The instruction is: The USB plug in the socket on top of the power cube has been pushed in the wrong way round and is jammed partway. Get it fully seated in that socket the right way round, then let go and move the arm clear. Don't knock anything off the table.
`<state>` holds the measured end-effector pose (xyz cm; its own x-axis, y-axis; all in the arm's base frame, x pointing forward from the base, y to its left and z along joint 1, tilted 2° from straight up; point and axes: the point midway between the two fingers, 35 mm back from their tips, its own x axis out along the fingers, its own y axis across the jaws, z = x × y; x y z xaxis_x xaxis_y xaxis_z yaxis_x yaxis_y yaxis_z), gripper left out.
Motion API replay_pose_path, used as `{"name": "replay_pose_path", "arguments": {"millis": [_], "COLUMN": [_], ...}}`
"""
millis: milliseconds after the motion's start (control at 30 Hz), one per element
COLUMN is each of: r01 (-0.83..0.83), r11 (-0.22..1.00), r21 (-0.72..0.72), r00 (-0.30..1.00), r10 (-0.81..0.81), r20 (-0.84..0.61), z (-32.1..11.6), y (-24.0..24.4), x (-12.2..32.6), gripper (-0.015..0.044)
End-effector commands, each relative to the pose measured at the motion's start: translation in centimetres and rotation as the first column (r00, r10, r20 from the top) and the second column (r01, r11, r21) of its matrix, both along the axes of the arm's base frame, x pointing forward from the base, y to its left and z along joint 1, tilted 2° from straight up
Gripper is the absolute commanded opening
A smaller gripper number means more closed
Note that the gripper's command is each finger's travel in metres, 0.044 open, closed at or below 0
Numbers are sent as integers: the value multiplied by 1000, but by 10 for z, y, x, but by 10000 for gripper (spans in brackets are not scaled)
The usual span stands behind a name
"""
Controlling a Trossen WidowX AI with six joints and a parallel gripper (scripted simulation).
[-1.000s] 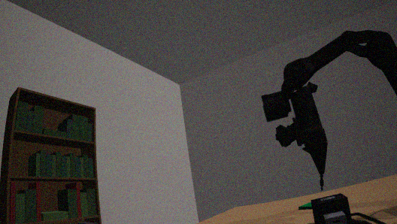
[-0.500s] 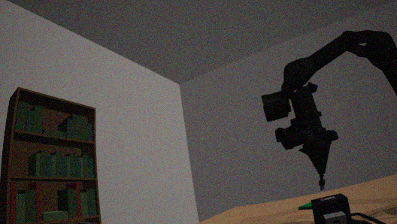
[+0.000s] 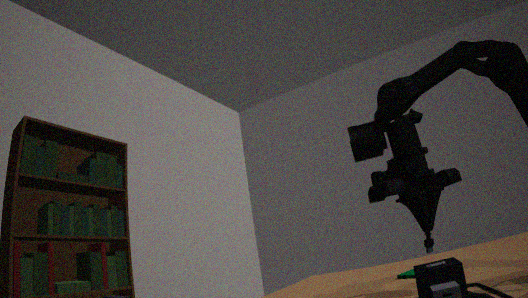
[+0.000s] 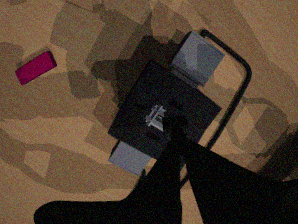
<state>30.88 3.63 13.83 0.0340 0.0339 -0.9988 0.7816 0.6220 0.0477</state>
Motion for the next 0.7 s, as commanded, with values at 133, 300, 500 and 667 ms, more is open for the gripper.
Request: {"name": "replay_pose_path", "arguments": {"millis": [133,300,500,667], "r01": [197,323,467,575], "r11": [980,946,884,818], "r21": [6,9,12,13], "r00": [980,946,884,818], "r10": [-197,-323,-467,-574], "r20": [-7,-12,-19,-25], "z": [0,0,0,0], "y": [0,0,0,0], "x": [0,0,0,0], "gripper": [0,0,0,0]}}
